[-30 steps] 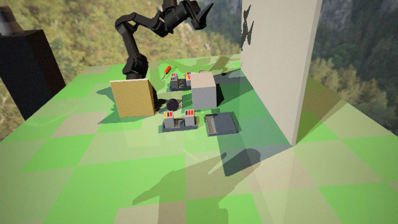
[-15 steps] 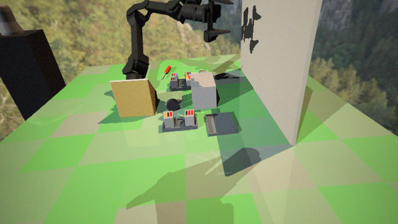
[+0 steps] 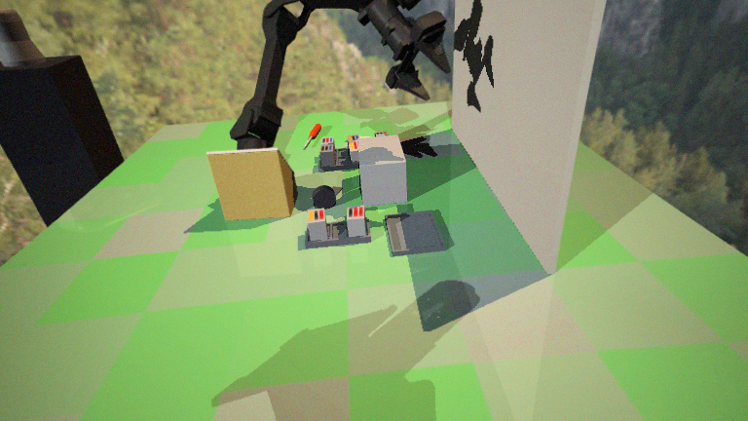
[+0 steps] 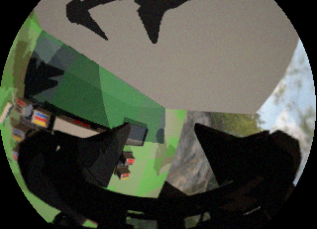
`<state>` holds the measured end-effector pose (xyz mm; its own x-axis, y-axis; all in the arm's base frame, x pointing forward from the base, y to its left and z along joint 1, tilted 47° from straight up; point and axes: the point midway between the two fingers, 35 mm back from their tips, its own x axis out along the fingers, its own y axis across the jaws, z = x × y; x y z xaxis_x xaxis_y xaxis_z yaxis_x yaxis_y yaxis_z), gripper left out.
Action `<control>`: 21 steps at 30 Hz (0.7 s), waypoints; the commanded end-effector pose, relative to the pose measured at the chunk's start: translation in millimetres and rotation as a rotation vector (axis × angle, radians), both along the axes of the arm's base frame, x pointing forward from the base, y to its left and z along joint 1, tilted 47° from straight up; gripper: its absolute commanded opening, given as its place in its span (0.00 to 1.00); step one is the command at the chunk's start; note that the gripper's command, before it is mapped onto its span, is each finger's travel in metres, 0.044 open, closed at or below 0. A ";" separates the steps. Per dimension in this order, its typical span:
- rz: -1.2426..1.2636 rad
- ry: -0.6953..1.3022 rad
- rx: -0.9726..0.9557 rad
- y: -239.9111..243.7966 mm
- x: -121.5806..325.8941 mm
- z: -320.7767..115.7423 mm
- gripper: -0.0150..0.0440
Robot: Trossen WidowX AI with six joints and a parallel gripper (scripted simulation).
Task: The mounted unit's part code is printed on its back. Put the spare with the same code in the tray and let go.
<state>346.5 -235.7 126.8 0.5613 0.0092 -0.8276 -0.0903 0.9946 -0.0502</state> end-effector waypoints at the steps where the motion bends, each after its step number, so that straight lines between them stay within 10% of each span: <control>1: -0.059 0.289 0.676 58.0 3.7 3.5 1.00; 21: -0.095 0.392 0.817 73.5 -5.4 11.3 1.00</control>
<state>339.9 -164.2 134.2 0.2707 0.6258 -0.7315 0.1140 0.7337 0.6698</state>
